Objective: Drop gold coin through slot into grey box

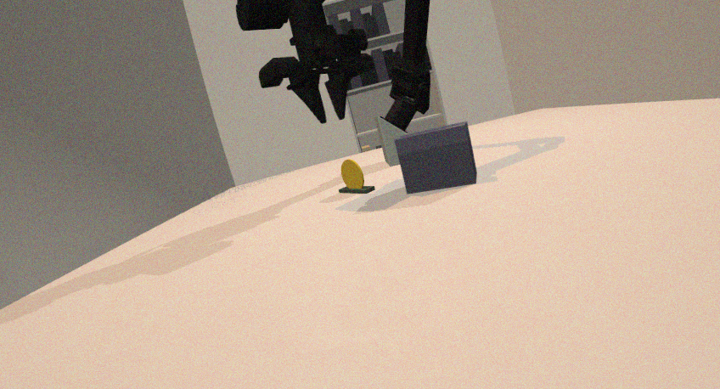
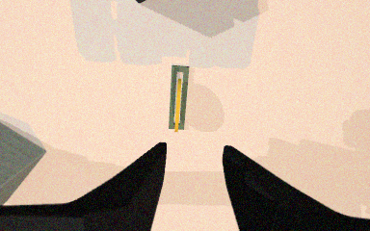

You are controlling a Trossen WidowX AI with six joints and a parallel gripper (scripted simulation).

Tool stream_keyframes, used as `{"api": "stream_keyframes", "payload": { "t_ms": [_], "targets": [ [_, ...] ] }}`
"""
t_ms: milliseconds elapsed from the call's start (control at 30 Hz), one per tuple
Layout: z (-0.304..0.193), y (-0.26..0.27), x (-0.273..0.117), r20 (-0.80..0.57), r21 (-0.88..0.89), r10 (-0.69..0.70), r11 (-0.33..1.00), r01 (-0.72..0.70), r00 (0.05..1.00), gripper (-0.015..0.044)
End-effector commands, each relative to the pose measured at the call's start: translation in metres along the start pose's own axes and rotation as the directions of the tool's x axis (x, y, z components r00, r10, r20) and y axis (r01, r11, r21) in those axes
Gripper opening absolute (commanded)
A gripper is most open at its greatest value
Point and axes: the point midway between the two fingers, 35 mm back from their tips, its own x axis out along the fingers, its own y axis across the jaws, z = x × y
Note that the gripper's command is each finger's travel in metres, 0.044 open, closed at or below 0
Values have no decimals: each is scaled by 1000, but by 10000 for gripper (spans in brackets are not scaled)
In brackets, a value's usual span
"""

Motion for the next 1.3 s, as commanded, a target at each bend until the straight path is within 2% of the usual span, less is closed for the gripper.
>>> {"api": "stream_keyframes", "payload": {
  "t_ms": [0,67,200,433,1267],
  "targets": [
    [-2,6,1,-9,24,23,999,-23,1000,161],
    [-2,6,3,-9,24,23,999,-23,1000,161],
    [-3,9,34,-8,23,24,999,-24,1000,161],
    [-4,11,50,-8,23,24,999,-24,1000,161],
    [-3,11,86,-7,23,24,999,-24,1000,161]
  ]
}}
